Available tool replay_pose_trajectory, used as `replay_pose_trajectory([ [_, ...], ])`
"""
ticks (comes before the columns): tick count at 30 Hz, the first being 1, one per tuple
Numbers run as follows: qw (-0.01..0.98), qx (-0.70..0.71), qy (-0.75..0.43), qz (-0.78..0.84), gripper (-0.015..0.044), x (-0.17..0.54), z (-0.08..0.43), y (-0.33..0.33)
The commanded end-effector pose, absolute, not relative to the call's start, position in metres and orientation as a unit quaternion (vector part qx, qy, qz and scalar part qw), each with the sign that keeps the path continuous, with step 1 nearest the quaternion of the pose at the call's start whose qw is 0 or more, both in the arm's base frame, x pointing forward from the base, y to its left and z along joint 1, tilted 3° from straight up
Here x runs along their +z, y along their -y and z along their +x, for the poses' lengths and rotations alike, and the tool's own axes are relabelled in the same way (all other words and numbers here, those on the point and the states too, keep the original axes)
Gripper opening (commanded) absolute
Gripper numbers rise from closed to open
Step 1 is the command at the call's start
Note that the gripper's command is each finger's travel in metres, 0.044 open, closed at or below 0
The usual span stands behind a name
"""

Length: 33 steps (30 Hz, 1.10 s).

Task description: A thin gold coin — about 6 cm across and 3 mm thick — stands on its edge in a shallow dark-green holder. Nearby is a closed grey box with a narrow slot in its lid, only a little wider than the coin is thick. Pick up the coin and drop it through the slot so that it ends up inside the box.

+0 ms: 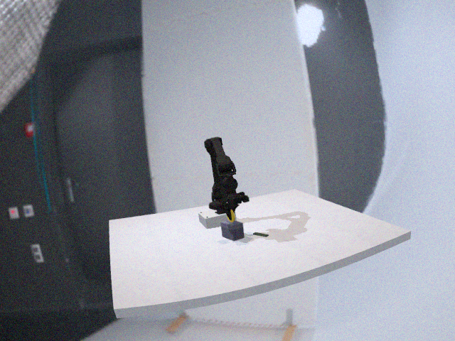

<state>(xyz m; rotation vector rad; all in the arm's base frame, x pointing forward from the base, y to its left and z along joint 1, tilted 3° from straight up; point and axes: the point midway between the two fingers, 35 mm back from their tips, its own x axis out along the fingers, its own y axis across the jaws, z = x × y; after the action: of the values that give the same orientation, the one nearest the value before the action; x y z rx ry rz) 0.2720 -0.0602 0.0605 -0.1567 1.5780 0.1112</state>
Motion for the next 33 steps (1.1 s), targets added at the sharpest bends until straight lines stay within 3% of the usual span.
replay_pose_trajectory([
  [1, 0.701, 0.050, -0.708, -0.070, 0.0053, 0.061, 0.272, 0.060],
  [5, 0.701, 0.050, -0.708, -0.070, 0.0158, 0.061, 0.272, 0.060],
  [14, 0.701, 0.050, -0.708, -0.070, 0.0161, 0.061, 0.272, 0.060],
  [25, 0.699, 0.051, -0.710, -0.070, 0.0440, 0.100, 0.271, 0.059],
  [33, 0.698, 0.051, -0.711, -0.070, 0.0440, 0.122, 0.268, 0.057],
])
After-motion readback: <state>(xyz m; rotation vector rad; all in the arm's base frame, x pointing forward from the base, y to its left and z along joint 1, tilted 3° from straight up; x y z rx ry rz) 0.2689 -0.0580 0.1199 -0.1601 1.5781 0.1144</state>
